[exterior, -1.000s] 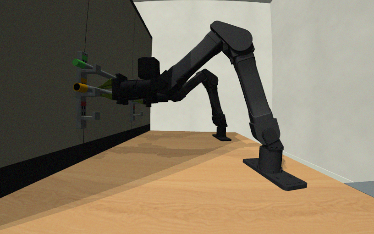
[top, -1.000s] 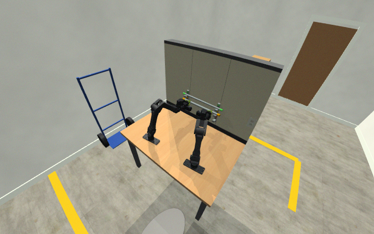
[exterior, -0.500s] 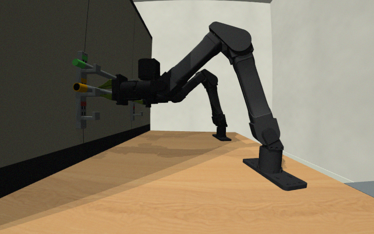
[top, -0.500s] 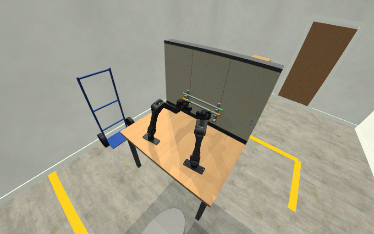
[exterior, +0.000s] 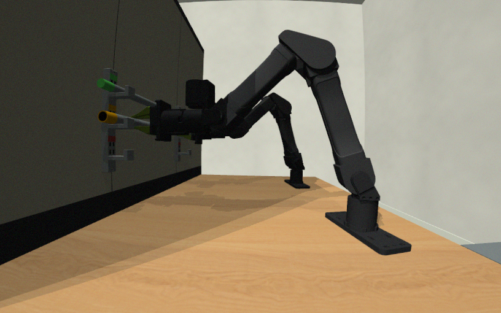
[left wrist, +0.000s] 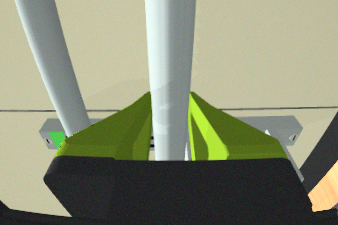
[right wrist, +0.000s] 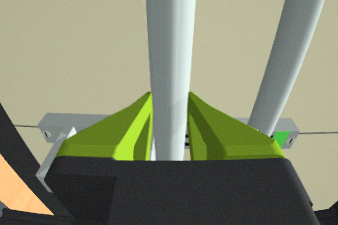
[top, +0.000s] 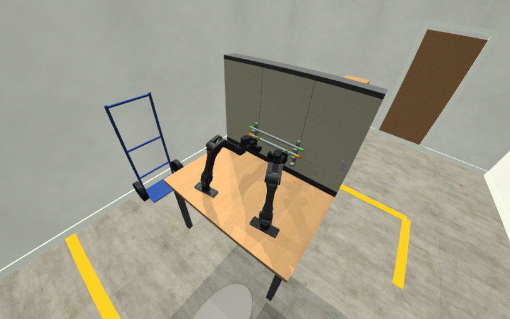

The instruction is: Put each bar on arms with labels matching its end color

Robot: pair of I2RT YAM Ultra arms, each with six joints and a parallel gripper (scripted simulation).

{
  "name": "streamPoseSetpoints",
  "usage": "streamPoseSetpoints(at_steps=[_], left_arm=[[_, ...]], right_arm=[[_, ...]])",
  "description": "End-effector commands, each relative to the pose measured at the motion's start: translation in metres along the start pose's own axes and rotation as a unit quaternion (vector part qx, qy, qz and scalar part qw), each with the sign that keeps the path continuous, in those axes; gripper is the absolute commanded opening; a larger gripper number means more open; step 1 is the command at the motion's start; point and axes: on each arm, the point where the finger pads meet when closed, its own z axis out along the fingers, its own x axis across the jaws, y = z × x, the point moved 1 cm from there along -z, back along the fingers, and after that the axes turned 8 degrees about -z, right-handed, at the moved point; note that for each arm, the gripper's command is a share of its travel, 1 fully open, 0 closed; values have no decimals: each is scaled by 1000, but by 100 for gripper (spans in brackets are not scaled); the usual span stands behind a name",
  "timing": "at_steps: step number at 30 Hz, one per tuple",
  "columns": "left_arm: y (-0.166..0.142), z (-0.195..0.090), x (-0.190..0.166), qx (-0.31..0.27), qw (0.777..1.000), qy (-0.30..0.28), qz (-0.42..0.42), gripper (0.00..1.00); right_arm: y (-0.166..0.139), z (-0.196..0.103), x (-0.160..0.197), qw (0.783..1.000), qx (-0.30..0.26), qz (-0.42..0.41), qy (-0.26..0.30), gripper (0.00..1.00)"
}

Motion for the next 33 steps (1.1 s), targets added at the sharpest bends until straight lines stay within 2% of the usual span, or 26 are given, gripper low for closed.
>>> streamPoseSetpoints(at_steps=[1, 15, 17, 33], left_arm=[[-1, 0, 3, -3, 1000, 10, 0, 1], [-1, 0, 3, -3, 1000, 10, 0, 23], [-1, 0, 3, -3, 1000, 10, 0, 23], [-1, 0, 3, -3, 1000, 10, 0, 46]], right_arm=[[-2, 1, -2, 1000, 1, 2, -14, 2], [-2, 1, -2, 1000, 1, 2, -14, 24], [-2, 1, -2, 1000, 1, 2, -14, 24], [-2, 0, -2, 1000, 0, 2, -14, 47]])
